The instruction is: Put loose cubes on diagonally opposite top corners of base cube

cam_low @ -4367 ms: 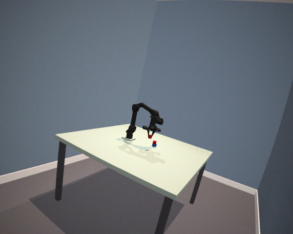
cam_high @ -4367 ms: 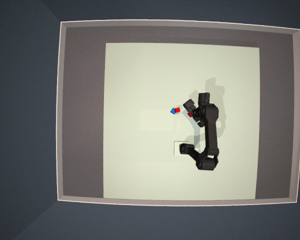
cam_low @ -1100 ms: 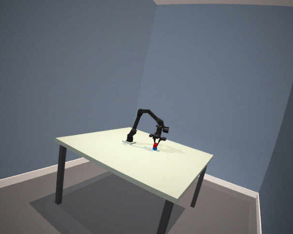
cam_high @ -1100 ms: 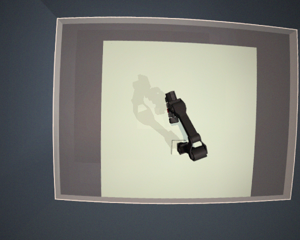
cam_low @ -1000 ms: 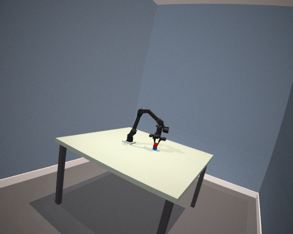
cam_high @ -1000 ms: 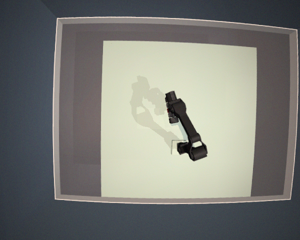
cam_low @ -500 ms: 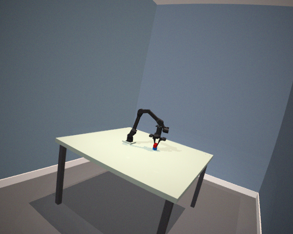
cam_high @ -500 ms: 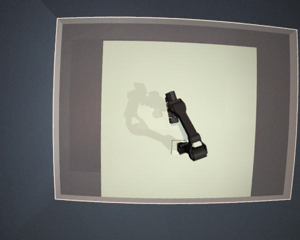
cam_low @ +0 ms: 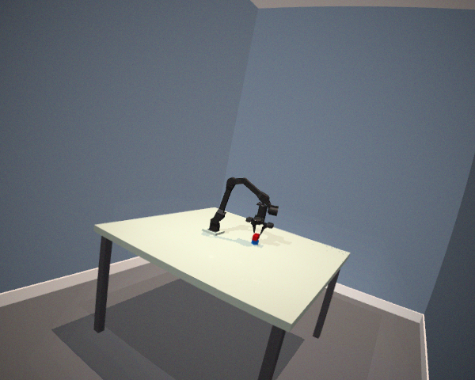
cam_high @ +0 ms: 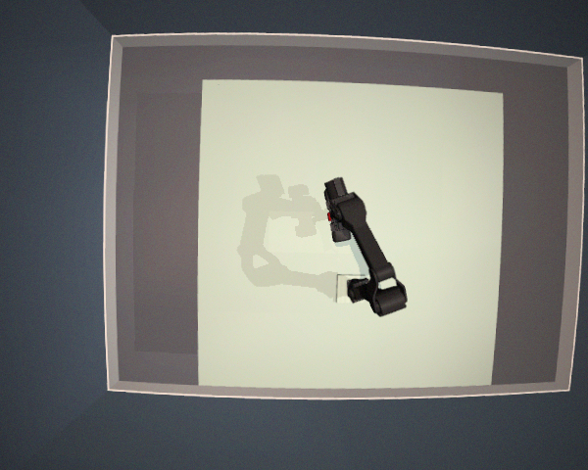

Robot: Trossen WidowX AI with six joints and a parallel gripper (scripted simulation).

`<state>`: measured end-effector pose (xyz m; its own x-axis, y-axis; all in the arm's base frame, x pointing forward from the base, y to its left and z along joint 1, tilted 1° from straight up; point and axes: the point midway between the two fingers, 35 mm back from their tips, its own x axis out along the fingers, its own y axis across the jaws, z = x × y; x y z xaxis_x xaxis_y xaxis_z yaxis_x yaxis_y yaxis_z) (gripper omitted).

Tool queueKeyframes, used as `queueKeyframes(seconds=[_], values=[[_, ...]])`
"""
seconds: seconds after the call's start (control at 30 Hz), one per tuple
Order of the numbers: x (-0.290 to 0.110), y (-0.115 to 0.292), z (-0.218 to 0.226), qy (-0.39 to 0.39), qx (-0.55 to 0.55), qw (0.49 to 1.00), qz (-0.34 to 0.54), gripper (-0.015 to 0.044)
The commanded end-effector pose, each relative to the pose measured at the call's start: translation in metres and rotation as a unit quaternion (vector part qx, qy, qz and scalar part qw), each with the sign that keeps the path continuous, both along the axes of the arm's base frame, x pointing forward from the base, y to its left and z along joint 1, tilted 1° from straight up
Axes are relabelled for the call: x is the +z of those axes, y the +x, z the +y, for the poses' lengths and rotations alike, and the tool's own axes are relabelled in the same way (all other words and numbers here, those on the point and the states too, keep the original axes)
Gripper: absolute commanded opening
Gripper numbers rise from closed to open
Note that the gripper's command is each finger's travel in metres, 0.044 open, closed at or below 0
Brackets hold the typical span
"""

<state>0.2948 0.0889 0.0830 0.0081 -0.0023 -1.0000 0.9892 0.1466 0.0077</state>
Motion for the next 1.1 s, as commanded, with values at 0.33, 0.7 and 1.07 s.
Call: queueKeyframes(seconds=[0.33, 0.7, 1.07], values=[[0.022, 0.000, 0.000, 0.001, 0.000, 1.000, -0.002, 0.0205], [0.038, 0.000, 0.000, 0.001, 0.000, 1.000, -0.002, 0.0205], [0.053, 0.000, 0.000, 0.001, 0.000, 1.000, -0.002, 0.0205]])
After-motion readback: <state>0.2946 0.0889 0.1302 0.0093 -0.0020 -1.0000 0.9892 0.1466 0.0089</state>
